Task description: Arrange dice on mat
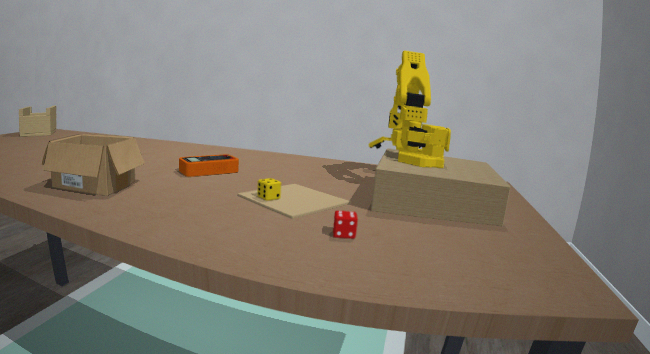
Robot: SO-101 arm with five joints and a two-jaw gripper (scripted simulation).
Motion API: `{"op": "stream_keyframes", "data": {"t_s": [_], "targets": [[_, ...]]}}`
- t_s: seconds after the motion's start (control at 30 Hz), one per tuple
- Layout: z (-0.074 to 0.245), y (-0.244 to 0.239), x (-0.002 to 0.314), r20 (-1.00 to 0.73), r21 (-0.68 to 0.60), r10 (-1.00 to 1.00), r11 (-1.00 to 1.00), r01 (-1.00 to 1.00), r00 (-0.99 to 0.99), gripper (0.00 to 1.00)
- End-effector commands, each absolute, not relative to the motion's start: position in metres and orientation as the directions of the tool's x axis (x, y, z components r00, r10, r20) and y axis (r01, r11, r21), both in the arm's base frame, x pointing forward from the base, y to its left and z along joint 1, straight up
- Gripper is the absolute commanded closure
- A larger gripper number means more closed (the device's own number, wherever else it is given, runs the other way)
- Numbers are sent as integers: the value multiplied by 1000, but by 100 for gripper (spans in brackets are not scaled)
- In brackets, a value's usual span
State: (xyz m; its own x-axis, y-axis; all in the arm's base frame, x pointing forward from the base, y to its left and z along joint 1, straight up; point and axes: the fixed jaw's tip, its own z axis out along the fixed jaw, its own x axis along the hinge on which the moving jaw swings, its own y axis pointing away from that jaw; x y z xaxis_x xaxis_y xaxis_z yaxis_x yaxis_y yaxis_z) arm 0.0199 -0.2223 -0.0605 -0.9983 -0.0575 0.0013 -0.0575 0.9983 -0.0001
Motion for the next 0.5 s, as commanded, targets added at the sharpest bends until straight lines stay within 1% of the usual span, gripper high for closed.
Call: {"op": "stream_keyframes", "data": {"t_s": [0.0, 0.23, 0.47], "targets": [[-64, -220, 18, 0, 19, -56, 998, -56, -998, 100], [-58, -221, 18, 0, 19, -56, 998, -56, -998, 100], [-39, -222, 18, 0, 19, -56, 998, -56, -998, 100]]}}
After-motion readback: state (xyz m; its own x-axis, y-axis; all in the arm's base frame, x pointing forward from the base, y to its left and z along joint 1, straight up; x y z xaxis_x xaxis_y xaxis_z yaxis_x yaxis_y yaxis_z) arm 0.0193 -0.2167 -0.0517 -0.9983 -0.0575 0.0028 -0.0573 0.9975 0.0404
